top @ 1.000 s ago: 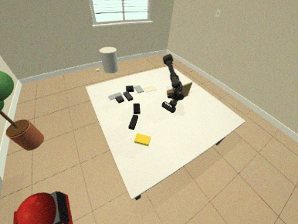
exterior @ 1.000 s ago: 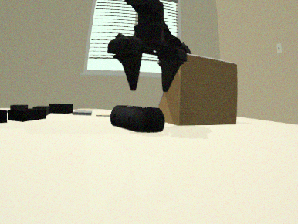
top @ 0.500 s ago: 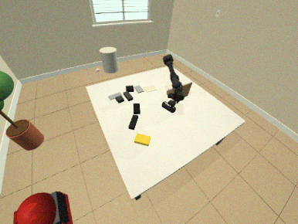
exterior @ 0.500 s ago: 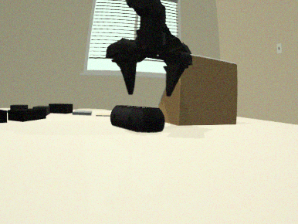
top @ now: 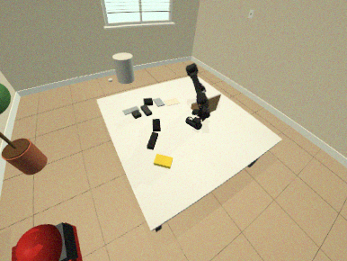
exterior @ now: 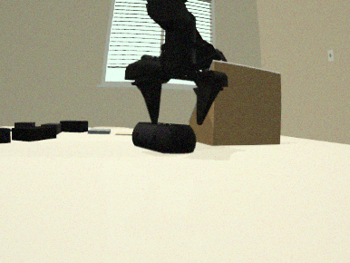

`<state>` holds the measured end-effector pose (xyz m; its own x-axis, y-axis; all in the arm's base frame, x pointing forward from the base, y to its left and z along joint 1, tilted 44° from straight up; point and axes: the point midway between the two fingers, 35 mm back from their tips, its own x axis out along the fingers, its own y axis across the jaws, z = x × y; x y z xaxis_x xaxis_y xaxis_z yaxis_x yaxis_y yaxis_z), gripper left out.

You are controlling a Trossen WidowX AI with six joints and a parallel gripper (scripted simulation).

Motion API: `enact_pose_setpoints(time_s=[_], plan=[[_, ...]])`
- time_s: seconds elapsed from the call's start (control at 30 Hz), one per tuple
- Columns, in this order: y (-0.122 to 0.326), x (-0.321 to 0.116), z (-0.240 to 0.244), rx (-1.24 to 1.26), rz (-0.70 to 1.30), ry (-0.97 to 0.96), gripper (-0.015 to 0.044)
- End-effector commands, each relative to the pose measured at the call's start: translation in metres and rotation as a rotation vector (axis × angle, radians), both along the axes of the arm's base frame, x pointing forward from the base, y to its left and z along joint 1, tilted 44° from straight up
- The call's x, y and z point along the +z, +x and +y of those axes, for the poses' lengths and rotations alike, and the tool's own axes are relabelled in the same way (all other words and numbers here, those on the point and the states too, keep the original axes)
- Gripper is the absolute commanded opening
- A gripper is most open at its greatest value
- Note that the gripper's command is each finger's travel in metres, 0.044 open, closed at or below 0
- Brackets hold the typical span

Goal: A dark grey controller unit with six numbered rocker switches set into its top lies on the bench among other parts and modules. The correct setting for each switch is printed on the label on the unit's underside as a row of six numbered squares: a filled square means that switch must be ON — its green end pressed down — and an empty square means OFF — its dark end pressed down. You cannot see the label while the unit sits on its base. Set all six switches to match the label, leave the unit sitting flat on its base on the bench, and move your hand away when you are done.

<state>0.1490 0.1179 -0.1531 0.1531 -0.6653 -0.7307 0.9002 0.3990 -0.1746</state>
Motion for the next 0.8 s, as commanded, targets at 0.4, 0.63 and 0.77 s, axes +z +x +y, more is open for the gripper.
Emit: enact_pose_setpoints(time_s=[0.4,0.63,0.77], plan=[[0.003,-0.017,-0.018,0.005,-0.001,-0.003,0.044],[0.004,-0.019,-0.02,0.005,-0.001,-0.003,0.0355],[0.004,-0.019,-0.02,0.005,-0.001,-0.003,0.0328]])
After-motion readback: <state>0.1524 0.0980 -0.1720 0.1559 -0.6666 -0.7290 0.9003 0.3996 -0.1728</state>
